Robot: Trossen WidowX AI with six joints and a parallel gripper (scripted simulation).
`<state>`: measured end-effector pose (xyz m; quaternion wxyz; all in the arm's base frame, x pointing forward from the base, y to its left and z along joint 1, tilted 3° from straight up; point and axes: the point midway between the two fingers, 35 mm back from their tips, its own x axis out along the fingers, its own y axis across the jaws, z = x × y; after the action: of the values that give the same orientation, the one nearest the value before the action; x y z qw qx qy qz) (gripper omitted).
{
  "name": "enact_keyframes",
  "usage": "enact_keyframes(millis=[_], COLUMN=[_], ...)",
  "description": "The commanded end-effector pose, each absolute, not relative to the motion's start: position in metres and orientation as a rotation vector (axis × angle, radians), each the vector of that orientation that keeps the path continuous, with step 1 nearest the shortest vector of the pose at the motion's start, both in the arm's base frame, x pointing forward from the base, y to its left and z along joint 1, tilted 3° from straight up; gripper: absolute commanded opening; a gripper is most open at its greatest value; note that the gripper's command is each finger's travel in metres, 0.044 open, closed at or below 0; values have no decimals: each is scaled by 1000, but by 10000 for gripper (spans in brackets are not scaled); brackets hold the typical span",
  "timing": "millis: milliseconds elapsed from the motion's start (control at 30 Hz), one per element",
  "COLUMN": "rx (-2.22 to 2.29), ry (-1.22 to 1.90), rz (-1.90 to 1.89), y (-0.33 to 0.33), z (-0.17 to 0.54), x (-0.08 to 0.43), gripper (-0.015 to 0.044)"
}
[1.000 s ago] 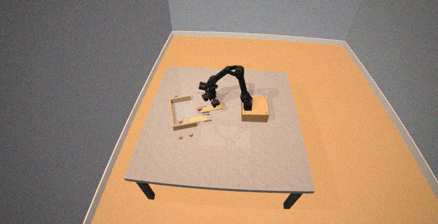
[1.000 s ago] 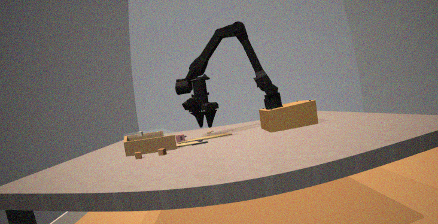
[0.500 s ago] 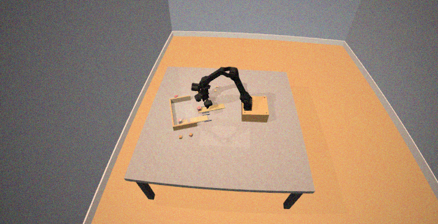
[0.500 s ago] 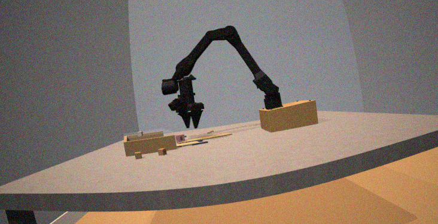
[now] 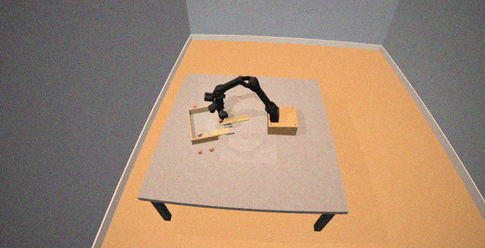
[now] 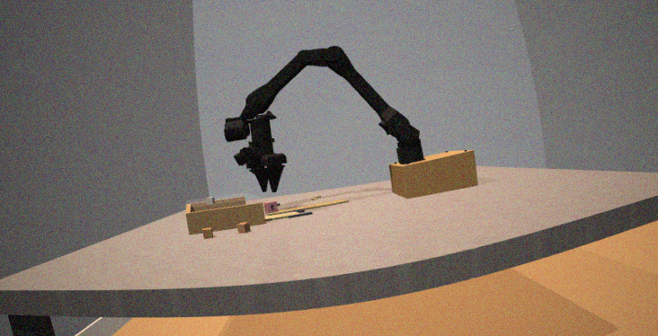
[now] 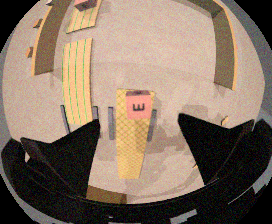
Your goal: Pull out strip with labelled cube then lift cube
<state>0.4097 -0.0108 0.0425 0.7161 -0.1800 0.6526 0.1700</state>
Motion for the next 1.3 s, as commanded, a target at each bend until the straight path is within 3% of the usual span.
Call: enact_keyframes(millis=[0, 133, 1100, 1267], rx=[-397, -397, -397, -398], ry=[1446, 1446, 1446, 1445], rz=[370, 370, 370, 376], y=[-11, -11, -10, -10], z=[41, 35, -10, -7], x=[412, 413, 417, 417], gripper=[335, 250, 250, 138])
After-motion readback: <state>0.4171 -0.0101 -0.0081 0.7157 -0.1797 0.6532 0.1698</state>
